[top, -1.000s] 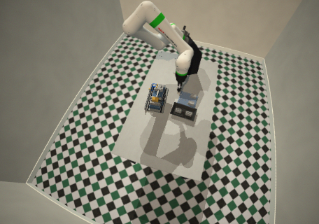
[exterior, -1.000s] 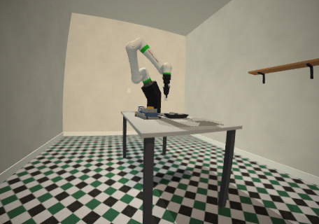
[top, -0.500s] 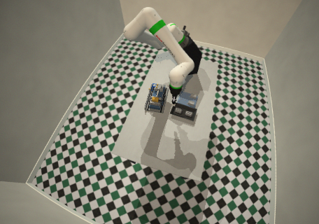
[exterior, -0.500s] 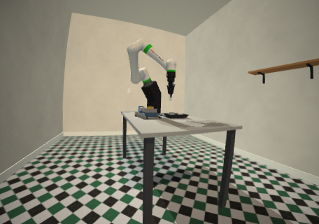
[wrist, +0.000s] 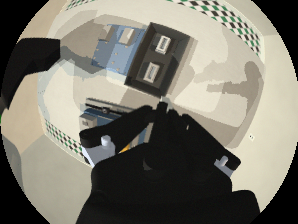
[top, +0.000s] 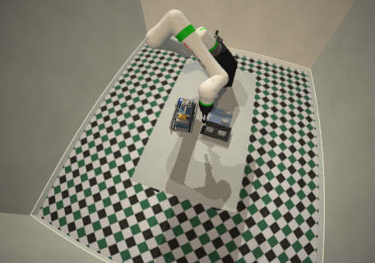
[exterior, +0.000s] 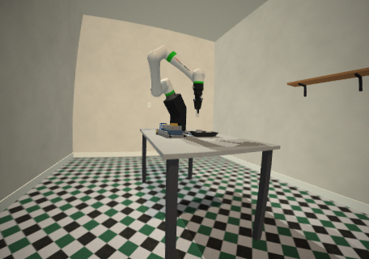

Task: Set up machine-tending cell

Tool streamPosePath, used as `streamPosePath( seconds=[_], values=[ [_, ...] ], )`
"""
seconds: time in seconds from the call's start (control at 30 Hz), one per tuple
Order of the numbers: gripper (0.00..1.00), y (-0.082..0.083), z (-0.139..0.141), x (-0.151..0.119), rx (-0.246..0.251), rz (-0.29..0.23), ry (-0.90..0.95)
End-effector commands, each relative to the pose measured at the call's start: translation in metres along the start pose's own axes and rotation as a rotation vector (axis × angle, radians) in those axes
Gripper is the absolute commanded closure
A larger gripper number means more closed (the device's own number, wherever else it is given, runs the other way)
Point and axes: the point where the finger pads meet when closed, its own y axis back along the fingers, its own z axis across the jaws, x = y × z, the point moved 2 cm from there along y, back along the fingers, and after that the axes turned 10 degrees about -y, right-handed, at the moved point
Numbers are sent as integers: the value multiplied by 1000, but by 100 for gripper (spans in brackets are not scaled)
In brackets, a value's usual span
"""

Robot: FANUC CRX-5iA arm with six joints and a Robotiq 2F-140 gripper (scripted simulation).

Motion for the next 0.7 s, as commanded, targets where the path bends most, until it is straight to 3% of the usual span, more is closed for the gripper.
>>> streamPosePath(
  seconds=[0.0, 0.67],
  values=[
    [100, -1, 0, 0, 0, 0, 0],
    [100, -32, 1, 0, 0, 0, 0]
  ],
)
